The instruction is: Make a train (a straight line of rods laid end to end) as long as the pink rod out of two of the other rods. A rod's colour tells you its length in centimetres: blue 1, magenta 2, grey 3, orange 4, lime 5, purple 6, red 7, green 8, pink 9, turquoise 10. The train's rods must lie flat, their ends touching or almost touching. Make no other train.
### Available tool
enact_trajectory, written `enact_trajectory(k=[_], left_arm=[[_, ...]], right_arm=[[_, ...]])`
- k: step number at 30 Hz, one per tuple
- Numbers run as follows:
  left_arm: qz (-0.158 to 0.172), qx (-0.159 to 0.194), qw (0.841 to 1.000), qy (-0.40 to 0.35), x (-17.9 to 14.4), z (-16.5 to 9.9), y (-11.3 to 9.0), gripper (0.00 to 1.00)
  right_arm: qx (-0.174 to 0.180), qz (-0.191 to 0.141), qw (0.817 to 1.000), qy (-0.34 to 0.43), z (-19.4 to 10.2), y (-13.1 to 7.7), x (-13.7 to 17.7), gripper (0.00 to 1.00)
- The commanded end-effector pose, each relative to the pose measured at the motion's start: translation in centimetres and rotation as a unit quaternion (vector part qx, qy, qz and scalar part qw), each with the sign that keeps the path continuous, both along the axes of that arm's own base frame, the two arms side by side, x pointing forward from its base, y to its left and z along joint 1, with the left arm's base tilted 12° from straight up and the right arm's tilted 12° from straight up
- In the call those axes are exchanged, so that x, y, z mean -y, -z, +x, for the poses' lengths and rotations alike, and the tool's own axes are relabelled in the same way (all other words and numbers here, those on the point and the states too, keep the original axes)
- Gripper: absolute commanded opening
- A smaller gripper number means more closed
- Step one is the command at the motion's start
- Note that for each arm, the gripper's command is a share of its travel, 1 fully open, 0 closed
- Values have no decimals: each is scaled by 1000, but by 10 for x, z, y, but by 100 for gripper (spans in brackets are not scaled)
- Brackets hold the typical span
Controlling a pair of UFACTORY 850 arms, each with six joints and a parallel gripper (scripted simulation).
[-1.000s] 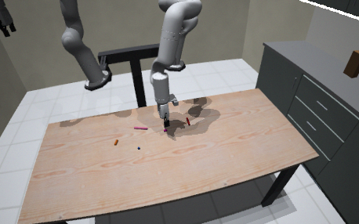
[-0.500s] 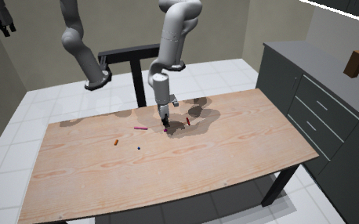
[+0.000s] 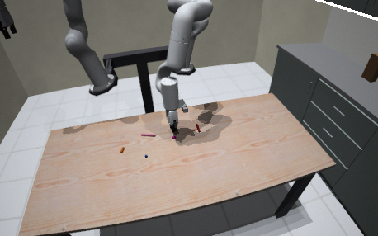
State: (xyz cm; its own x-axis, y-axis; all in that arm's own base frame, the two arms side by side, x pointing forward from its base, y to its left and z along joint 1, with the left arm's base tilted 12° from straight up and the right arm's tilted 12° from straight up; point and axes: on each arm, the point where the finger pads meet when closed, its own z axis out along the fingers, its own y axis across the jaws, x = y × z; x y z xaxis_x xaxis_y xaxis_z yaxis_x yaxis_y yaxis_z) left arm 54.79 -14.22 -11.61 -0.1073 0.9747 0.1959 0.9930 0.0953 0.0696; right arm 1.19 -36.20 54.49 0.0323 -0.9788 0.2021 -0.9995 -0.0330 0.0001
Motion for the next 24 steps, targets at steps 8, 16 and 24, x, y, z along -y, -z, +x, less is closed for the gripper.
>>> enact_trajectory(k=[8, 16, 24], left_arm=[[0, 1, 1000, 0, 0, 1, -1, 26], [0, 1, 1000, 0, 0, 1, 1, 26], [0, 0, 1000, 0, -1, 1, 6, 26]], right_arm=[[0, -1, 1000, 0, 0, -1, 0, 100], [0, -1, 1000, 0, 0, -1, 0, 100], [0, -1, 1000, 0, 0, -1, 0, 100]])
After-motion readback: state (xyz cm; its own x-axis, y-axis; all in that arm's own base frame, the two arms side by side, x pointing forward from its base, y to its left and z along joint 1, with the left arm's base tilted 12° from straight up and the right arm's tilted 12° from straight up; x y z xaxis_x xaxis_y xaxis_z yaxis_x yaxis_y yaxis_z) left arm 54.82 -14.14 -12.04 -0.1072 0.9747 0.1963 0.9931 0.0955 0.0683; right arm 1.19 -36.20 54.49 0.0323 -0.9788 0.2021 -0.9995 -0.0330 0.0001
